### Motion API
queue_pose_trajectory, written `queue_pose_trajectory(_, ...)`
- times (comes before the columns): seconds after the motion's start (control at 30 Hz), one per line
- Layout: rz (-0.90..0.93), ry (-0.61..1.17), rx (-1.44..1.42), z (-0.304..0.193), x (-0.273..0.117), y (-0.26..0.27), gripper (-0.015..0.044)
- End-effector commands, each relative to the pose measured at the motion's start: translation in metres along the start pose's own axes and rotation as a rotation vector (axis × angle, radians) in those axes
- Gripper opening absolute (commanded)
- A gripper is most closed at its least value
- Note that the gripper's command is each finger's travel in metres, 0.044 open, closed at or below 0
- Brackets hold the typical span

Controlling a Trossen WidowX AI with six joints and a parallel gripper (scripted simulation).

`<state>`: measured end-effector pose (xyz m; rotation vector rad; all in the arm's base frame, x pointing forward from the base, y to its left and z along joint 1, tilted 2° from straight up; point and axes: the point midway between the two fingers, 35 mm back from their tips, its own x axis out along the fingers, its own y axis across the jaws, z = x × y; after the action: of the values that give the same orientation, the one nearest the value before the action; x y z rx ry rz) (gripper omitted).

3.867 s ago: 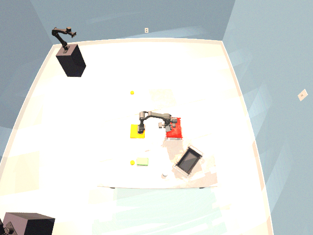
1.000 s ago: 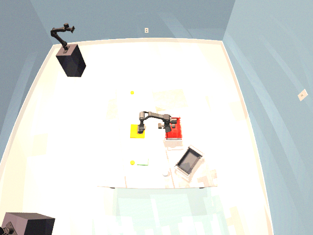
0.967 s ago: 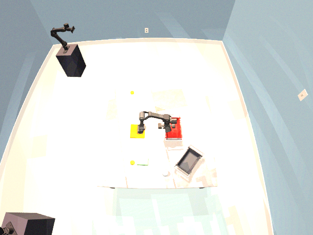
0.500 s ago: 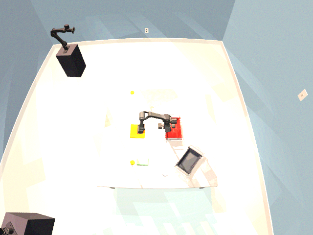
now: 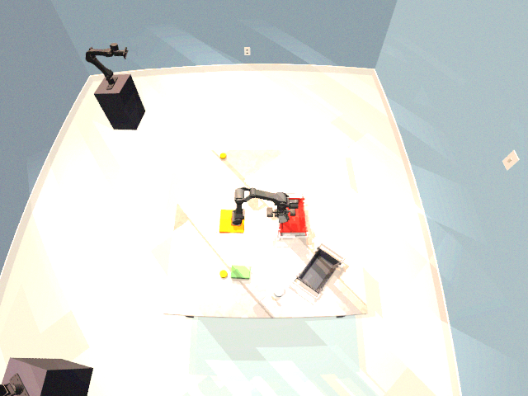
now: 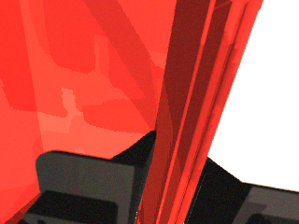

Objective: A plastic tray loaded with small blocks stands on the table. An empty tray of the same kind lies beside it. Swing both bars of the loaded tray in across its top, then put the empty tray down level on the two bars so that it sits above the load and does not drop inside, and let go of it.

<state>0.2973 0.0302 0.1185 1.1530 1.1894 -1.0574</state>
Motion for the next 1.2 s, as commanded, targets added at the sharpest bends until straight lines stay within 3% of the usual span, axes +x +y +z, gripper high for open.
queue_pose_trajectory(0.0, -0.025, 0.000, -0.003, 0.0000, 0.0038, -0.0060, 0.0000)
queue_pose_trajectory(0.77, -0.025, 0.001, -0.003, 0.0000, 0.0037, -0.0060, 0.0000)
queue_pose_trajectory(1.17, -0.025, 0.001, -0.003, 0.0000, 0.0037, -0.0060, 0.0176)
